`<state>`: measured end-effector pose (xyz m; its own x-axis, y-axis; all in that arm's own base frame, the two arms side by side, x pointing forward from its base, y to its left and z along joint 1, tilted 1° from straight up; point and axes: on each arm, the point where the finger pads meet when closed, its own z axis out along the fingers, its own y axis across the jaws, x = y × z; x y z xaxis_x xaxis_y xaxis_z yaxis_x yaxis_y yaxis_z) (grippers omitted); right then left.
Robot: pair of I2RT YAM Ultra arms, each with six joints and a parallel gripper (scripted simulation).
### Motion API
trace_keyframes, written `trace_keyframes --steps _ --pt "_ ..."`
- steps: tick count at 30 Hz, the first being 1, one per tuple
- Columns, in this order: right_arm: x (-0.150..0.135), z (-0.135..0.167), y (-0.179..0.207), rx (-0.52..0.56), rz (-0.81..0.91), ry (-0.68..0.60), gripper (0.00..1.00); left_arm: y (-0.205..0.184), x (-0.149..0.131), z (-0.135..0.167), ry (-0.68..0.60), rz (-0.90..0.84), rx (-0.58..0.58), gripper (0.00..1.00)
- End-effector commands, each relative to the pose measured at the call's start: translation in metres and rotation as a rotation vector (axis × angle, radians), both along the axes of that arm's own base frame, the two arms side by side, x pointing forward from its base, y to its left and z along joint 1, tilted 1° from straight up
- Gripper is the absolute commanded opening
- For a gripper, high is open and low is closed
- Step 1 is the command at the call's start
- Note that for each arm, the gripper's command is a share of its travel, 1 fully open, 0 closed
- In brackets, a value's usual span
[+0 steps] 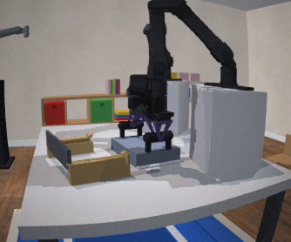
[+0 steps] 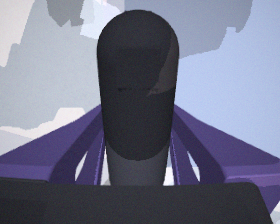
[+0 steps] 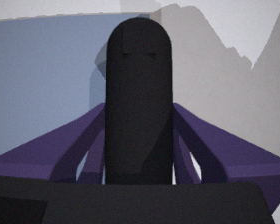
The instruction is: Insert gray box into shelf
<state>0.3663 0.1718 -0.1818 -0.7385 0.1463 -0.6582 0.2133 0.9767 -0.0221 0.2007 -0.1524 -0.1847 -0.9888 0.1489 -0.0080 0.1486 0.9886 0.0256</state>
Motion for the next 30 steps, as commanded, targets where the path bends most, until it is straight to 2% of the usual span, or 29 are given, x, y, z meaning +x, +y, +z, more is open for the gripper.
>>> trace_keyframes --steps 1,3,6,11,14,15,20,21,22,23,26,28,30 --pt "0.011 0.016 0.007 0.029 -0.006 -0.047 0.15 -0.013 0.008 0.011 -0.033 -0.017 -0.037 0.15" --pt "0.011 0.016 0.007 0.029 -0.006 -0.047 0.15 -0.013 0.008 0.011 -0.033 -0.017 -0.037 0.15" --pt "-0.001 0.012 0.0 -0.005 0.0 -0.008 0.15 0.001 -0.01 0.011 0.012 -0.012 0.0 0.15" --pt "-0.001 0.017 -0.002 -0.017 -0.001 -0.014 0.15 0.0 0.01 0.018 -0.025 0.006 -0.001 0.15" --pt "0.023 0.028 0.004 0.012 -0.016 -0.05 0.15 0.002 0.009 0.02 -0.029 0.007 0.002 0.15" --pt "0.024 0.03 0.005 0.012 -0.013 -0.05 0.15 -0.011 0.025 0.024 -0.051 0.004 -0.022 0.15" --pt "0.029 0.034 0.009 0.037 -0.018 -0.083 0.15 -0.012 0.026 0.024 -0.059 0.006 -0.028 0.15" --pt "0.021 0.029 0.003 0.023 -0.016 -0.065 0.15 -0.012 0.024 0.023 -0.053 0.003 -0.023 0.15" --pt "0.02 0.031 0.001 0.024 -0.018 -0.065 0.15 -0.023 0.041 0.029 -0.114 0.006 -0.067 0.15" --pt "0.019 0.03 -0.001 0.021 -0.019 -0.062 0.15 -0.015 0.03 0.026 -0.06 0.006 -0.028 0.15" --pt "0.013 0.027 -0.005 0.011 -0.019 -0.048 0.15 -0.019 0.036 0.026 -0.106 0.005 -0.061 0.15" --pt "0.008 0.03 0.002 -0.016 -0.001 -0.071 0.15 -0.006 0.015 0.021 -0.07 0.0 -0.035 0.15" --pt "0.011 0.032 0.004 -0.011 -0.002 -0.076 0.15 -0.017 0.026 0.024 -0.091 -0.007 -0.053 0.15"
